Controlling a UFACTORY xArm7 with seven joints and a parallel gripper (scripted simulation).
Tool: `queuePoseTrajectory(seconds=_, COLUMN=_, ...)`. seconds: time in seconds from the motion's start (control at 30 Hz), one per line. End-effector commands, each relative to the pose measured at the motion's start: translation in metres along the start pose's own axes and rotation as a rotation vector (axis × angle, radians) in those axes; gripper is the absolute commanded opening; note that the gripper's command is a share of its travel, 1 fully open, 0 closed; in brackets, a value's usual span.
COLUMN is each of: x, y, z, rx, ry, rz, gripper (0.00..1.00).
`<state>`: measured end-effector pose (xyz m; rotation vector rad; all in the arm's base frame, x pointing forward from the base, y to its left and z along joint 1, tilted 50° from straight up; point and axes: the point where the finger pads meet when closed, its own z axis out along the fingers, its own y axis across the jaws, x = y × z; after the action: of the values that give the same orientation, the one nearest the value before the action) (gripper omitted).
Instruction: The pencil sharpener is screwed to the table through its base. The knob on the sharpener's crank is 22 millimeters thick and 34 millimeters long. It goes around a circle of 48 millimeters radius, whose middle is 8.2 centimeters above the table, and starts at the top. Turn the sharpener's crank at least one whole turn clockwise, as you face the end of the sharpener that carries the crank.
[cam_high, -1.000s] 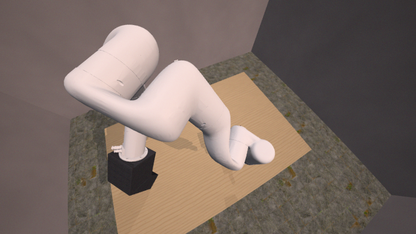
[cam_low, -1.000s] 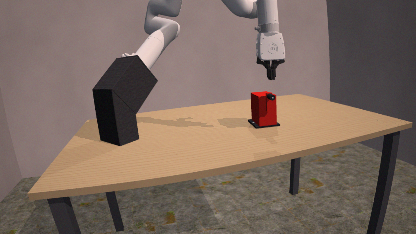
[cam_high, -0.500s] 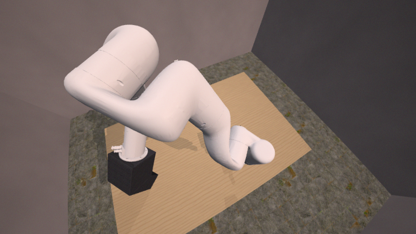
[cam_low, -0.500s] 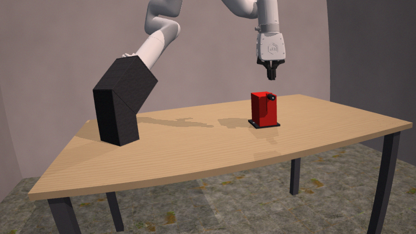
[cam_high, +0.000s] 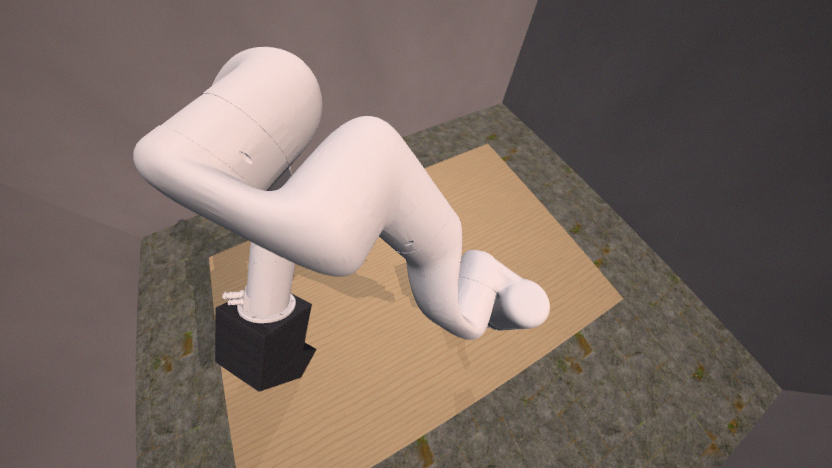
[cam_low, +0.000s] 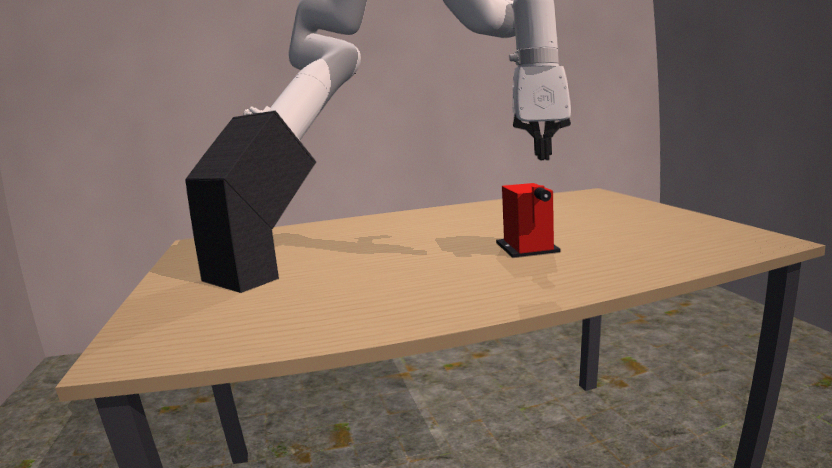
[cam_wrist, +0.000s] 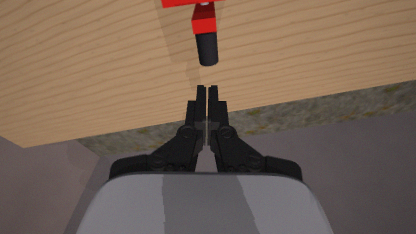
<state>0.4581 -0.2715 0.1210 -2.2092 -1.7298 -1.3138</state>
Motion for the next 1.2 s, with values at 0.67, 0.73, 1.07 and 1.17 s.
queuePoseTrajectory(seconds=0.67, x=-0.0011, y=0.0009, z=-0.0016, rx=-0.004, ry=-0.003, rz=0.787, gripper=0.00)
queuePoseTrajectory(seconds=0.73, x=-0.0011, y=0.0009, z=-0.0016, rx=-0.004, ry=-0.003, rz=0.851, gripper=0.00)
queuePoseTrajectory(seconds=1.07, x=-0.0010, y=0.0009, z=-0.0016, rx=-0.004, ry=-0.002, rz=1.152, gripper=0.00)
queuePoseTrajectory(seconds=1.17, x=-0.0010, y=0.0009, z=-0.0016, rx=-0.005, ry=-0.002, rz=1.247, gripper=0.00)
